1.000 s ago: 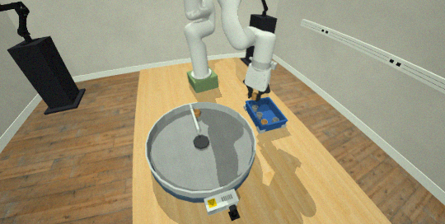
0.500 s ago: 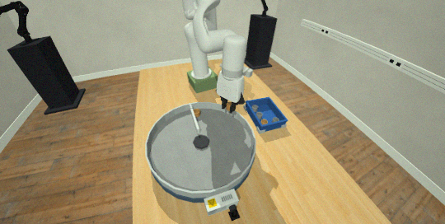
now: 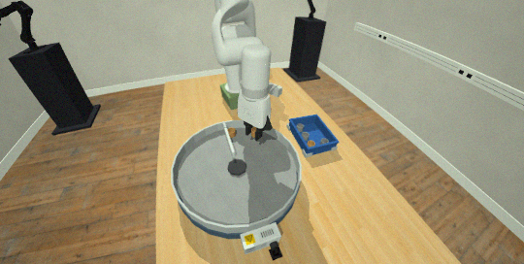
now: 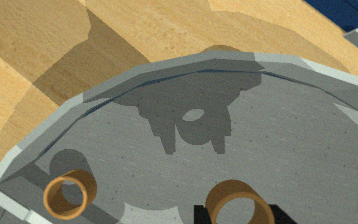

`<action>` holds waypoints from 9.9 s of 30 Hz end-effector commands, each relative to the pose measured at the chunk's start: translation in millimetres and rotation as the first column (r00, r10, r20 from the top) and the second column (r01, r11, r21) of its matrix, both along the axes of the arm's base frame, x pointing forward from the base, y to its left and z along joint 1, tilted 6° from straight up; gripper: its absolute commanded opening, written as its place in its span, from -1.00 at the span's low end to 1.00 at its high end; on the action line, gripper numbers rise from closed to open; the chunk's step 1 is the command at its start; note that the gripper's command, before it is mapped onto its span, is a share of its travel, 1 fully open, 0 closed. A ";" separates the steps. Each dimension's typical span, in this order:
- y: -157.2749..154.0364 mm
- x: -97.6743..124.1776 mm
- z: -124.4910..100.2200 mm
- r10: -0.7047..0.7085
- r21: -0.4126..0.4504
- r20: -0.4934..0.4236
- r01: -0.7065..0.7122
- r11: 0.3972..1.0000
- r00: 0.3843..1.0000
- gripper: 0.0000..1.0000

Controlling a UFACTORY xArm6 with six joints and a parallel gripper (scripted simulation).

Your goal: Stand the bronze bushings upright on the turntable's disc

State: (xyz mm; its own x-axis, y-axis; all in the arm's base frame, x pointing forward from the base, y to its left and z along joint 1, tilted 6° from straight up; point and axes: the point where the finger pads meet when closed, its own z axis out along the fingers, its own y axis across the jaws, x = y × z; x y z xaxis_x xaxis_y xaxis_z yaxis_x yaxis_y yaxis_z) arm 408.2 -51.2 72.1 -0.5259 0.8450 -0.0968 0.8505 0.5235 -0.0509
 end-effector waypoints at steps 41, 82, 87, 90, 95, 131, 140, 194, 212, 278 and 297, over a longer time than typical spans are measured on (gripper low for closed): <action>-5.6 2.3 -27.3 0.000 0.000 0.004 0.000 1.000 1.000 -1.00; -8.7 2.5 -55.9 0.000 0.000 0.004 0.000 1.000 1.000 -1.00; -8.8 2.6 -56.8 0.000 0.000 0.004 0.000 1.000 1.000 -1.00; -8.8 2.6 -57.0 0.000 0.000 0.004 0.000 1.000 1.000 -1.00; -9.0 2.6 -58.8 0.000 0.000 0.004 0.000 1.000 1.000 -1.00; -9.3 2.7 -61.7 0.000 0.000 0.004 0.000 1.000 1.000 -0.16; -9.3 2.7 -61.7 0.000 0.000 0.004 0.000 1.000 1.000 -0.16; -0.4 2.4 -7.2 0.003 0.000 0.004 -0.003 1.000 1.000 -0.18; 210.7 25.2 -29.3 0.168 0.000 -0.015 -0.168 0.986 0.986 -0.18; 237.1 30.6 -93.3 0.194 0.000 -0.018 -0.194 0.981 0.981 -0.18; 236.2 30.7 -101.5 0.194 0.000 -0.018 -0.194 0.981 0.981 -0.18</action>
